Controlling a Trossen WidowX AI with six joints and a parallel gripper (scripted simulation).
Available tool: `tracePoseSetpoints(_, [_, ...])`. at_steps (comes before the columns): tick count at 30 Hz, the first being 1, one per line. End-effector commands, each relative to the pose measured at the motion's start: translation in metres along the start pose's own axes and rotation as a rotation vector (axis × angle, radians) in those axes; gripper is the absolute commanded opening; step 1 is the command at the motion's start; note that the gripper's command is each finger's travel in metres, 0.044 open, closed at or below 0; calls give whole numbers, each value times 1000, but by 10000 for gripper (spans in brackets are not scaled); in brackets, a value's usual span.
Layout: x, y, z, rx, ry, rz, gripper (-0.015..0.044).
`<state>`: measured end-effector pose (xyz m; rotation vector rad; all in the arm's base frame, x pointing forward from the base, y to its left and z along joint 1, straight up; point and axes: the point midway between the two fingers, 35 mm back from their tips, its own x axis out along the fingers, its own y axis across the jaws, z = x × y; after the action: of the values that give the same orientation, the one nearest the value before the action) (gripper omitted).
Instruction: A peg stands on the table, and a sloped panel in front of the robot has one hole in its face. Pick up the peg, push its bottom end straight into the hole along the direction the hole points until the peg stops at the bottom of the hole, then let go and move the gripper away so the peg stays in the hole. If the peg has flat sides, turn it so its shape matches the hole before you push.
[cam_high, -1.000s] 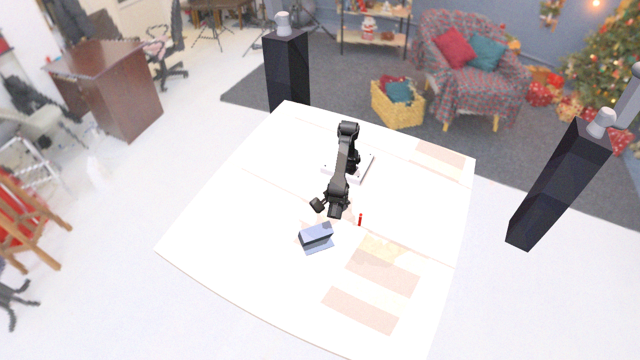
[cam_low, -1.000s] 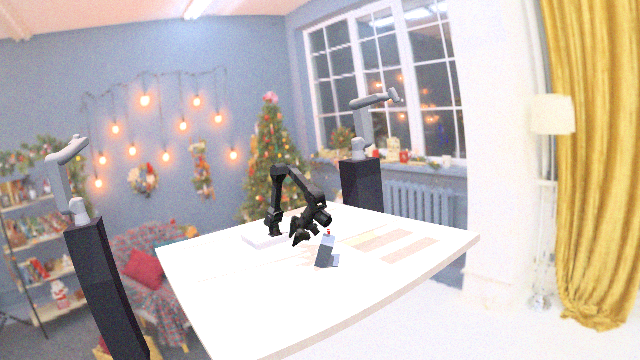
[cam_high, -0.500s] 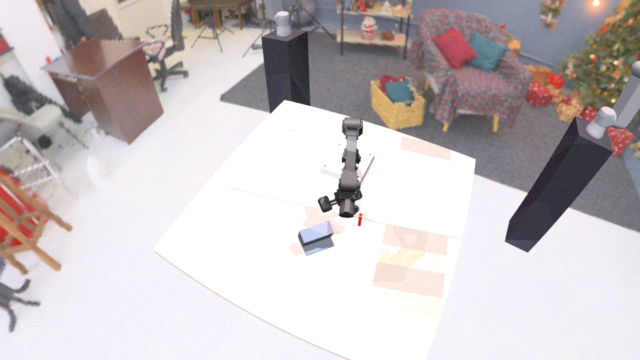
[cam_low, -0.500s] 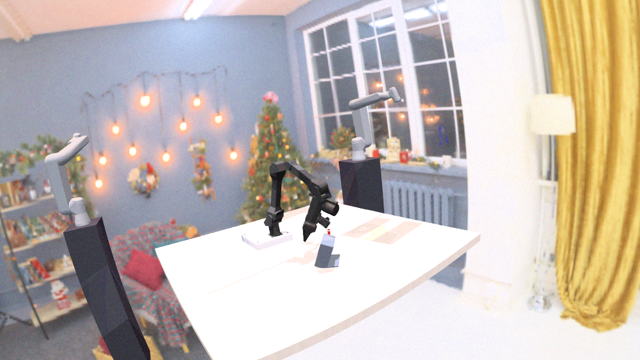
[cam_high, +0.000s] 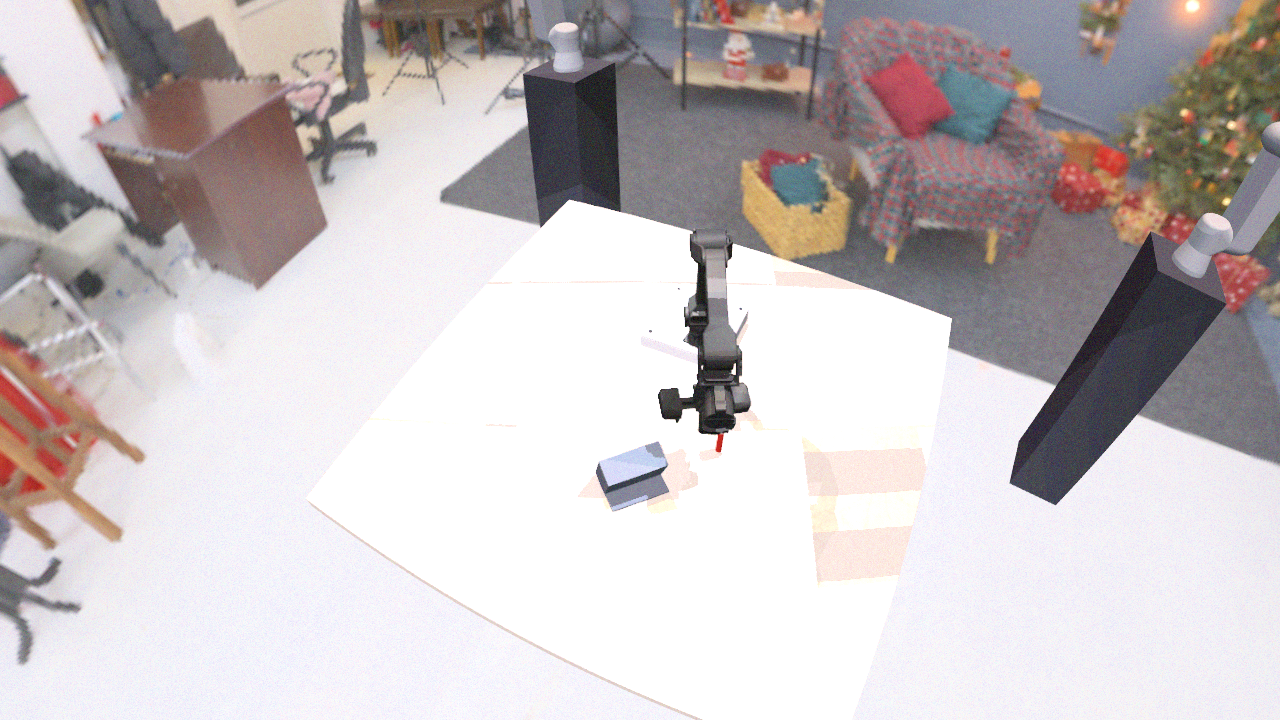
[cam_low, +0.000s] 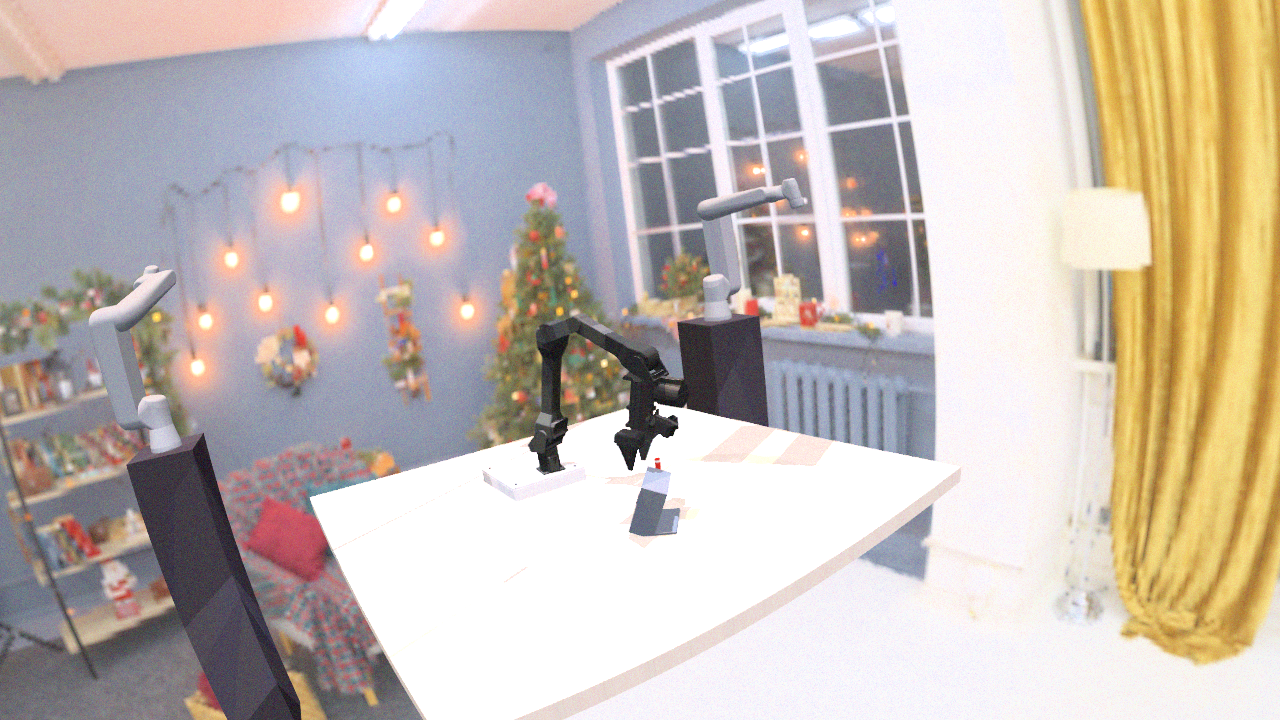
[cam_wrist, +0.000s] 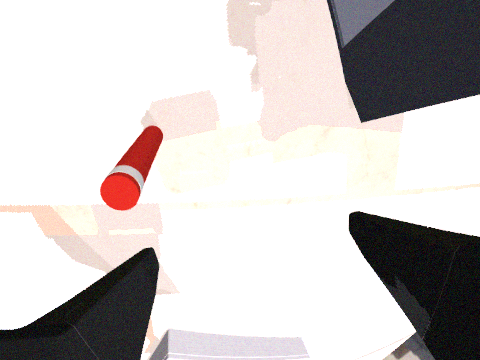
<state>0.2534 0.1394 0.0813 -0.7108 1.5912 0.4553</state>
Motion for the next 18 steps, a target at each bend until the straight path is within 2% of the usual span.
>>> tracePoseSetpoints(1, [-13, 14, 12, 85, -76, 39, 440])
tracePoseSetpoints(9, [-31, 39, 25, 210, -163, 122, 440])
tracePoseSetpoints(18, [-30, 40, 25, 212, -165, 124, 440])
